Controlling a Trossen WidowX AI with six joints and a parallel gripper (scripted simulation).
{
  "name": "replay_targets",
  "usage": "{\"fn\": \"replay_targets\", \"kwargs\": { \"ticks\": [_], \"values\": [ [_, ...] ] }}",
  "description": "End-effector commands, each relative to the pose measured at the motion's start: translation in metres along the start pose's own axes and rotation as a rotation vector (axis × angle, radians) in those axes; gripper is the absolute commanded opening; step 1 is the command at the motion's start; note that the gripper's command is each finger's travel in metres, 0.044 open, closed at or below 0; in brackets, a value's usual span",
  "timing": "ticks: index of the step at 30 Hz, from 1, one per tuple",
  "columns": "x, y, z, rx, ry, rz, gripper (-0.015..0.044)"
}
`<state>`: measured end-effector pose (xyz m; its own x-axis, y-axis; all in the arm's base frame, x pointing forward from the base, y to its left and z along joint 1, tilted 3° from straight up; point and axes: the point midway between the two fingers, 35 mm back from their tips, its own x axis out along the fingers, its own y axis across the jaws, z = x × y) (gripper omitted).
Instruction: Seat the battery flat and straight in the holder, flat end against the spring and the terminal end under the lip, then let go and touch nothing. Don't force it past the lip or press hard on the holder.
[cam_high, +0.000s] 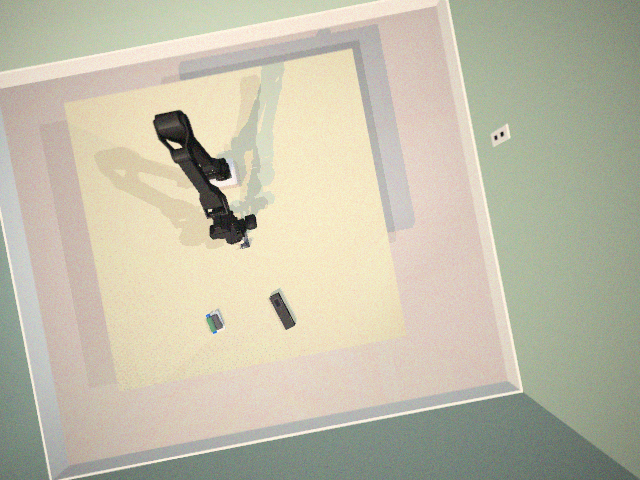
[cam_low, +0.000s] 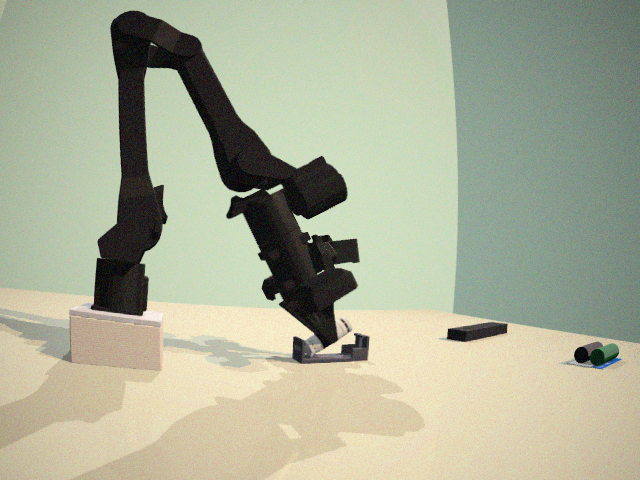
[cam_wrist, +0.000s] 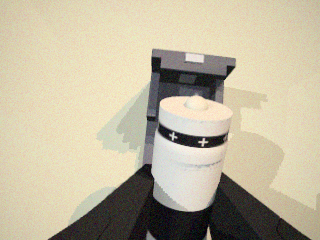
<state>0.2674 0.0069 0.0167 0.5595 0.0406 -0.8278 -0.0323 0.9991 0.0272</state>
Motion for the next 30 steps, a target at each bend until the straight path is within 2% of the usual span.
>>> {"fn": "replay_targets", "kwargs": {
  "ticks": [1,30],
  "values": [
    [0.0005,-0.0003,-0.0053,0.005,0.018,-0.003,0.0078],
    [0.0035,-0.0003,-0.0031,0.004,0.083,-0.004,0.0078]
  ]
}}
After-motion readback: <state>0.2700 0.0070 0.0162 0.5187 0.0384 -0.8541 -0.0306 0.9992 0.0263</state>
